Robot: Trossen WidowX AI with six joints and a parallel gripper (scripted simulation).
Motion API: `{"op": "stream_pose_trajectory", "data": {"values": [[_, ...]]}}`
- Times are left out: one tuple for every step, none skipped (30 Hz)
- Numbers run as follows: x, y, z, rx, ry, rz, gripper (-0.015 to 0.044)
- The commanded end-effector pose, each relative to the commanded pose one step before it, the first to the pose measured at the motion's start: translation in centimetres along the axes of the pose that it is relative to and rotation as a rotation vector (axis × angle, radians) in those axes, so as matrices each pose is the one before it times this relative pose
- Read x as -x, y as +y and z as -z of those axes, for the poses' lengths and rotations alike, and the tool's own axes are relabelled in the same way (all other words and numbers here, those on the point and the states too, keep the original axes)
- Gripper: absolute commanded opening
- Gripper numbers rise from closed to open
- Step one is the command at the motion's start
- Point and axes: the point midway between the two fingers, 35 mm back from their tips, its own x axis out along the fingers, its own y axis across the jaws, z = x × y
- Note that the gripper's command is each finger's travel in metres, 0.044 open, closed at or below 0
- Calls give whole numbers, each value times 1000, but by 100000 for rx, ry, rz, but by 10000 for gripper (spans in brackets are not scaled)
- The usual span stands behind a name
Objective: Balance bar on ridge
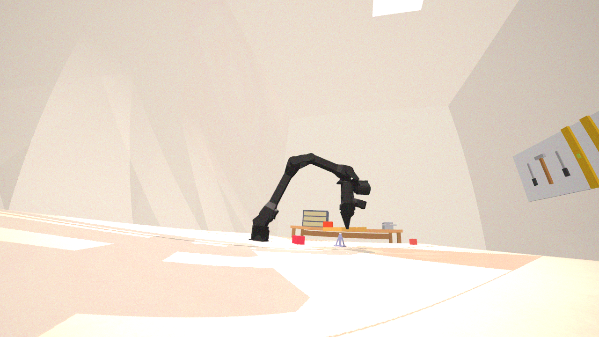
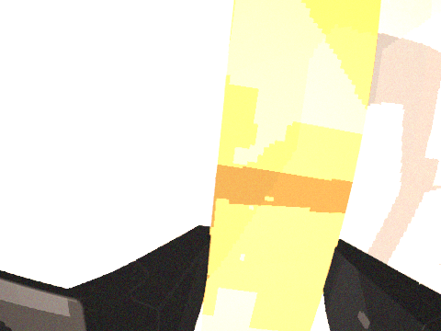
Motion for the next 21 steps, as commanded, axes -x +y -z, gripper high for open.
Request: {"op": "stream_pose_trajectory", "data": {"values": [[-83,-58,47,-234,166,370,0],[-8,0,1,0,0,0,0],[-17,-2,1,0,0,0,0],[0,0,0,0,0,0,0],[-8,1,0,0,0,0,0],[-8,1,0,0,0,0,0],[-17,2,0,0,0,0,0],[0,0,0,0,0,0,0],[-8,-1,1,0,0,0,0],[-8,-1,1,0,0,0,0],[-17,0,1,0,0,0,0],[0,0,0,0,0,0,0],[-8,1,0,0,0,0,0],[-8,1,0,0,0,0,0],[-17,-2,0,0,0,0,0],[0,0,0,0,0,0,0],[-8,0,0,0,0,0,0],[-8,0,0,0,0,0,0],[-17,2,1,0,0,0,0],[0,0,0,0,0,0,0],[-8,-1,0,0,0,0,0]]}}
